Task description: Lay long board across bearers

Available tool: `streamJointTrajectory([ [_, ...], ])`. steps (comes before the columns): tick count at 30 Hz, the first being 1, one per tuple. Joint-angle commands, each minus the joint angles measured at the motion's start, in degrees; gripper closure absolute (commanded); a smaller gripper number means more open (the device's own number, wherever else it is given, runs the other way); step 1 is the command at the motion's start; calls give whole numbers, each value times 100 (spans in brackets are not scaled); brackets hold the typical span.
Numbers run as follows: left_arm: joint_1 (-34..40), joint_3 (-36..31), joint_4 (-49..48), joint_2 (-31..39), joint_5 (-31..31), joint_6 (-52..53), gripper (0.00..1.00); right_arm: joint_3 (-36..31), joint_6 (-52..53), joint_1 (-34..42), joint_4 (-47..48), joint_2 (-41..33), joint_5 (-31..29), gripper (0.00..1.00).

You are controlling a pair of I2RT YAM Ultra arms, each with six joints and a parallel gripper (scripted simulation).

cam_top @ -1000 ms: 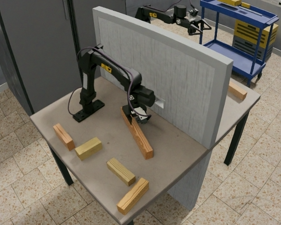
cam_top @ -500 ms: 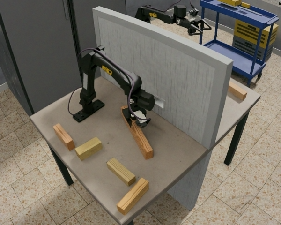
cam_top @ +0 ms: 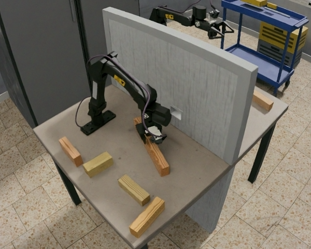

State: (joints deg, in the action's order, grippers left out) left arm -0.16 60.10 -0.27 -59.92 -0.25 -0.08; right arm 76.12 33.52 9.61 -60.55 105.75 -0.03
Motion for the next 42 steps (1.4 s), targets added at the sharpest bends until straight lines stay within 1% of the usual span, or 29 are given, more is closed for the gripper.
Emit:
streamJointTrajectory([
  [1,23,29,-142,119,43,-14,0,-110,-52,-55,276,66,15,48],
  [4,23,29,-142,119,43,-14,0,-38,-48,-50,181,-38,-3,48],
  [6,23,29,-142,119,43,-14,0,-199,-40,-72,382,141,20,48],
  [8,23,29,-142,119,43,-14,0,-250,-34,-91,445,127,25,48],
  [10,23,29,-142,119,43,-14,0,-8,-11,-20,343,-113,-9,48],
  [13,23,29,-142,119,43,-14,0,14,-30,-8,338,-113,-9,48],
  [14,23,29,-142,119,43,-14,0,35,-30,-8,339,-138,-8,100],
  [29,23,29,-142,119,43,-14,0,44,-23,-8,340,-170,-19,100],
  [30,23,29,-142,119,43,-14,0,79,-36,-9,112,-181,-20,100],
  [33,23,29,-142,119,43,-14,0,135,-44,-22,-6,-214,16,100],
  [38,23,29,-142,119,43,-14,0,164,-11,-26,-2,-241,13,100],
  [39,23,29,-142,119,43,-14,0,258,-21,-30,-194,-191,0,100],
  [42,23,29,-142,119,43,-14,0,404,-51,-45,-337,-243,-3,100],
])
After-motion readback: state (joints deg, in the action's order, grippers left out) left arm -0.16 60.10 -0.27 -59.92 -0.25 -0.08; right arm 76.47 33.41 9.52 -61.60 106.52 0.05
